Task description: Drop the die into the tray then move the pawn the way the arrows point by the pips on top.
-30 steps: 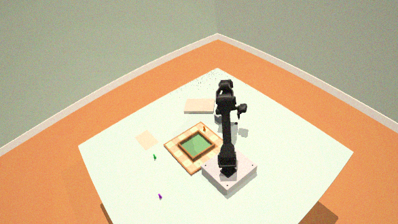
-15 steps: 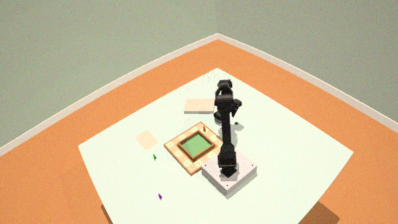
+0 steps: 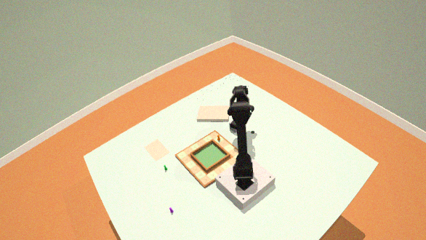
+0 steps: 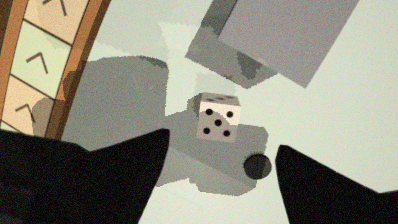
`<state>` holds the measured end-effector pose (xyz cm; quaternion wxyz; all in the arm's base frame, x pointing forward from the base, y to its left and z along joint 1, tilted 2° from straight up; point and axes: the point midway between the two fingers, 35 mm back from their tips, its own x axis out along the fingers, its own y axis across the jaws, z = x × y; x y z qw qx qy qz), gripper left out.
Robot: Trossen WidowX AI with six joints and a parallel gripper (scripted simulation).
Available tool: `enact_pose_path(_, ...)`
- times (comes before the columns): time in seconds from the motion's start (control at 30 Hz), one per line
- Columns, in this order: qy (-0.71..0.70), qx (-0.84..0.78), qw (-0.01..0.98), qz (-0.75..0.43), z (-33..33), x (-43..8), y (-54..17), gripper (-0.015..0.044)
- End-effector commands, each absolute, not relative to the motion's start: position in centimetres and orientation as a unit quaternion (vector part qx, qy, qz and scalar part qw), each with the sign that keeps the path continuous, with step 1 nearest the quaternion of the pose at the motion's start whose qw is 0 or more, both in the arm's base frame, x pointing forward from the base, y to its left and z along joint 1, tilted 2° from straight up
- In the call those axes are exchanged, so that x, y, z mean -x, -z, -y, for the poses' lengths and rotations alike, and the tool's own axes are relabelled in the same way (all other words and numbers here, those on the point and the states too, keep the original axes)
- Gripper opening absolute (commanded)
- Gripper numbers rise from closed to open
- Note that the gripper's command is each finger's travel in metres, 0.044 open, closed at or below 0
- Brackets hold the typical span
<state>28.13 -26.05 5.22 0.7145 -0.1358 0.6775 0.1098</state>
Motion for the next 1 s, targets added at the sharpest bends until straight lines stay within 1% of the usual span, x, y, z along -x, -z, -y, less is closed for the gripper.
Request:
enact_pose_path(0.0,-0.116,0.135,0.713,-0.678,25.9,-28.1,-3.7,0.0275)
enact_pose_path(0.83,-0.116,0.135,0.713,-0.678,26.0,-28.3,-0.5,0.0275)
enact_pose_path(0.97,-0.116,0.135,0.713,-0.678,26.0,-28.3,-0.5,0.0170)
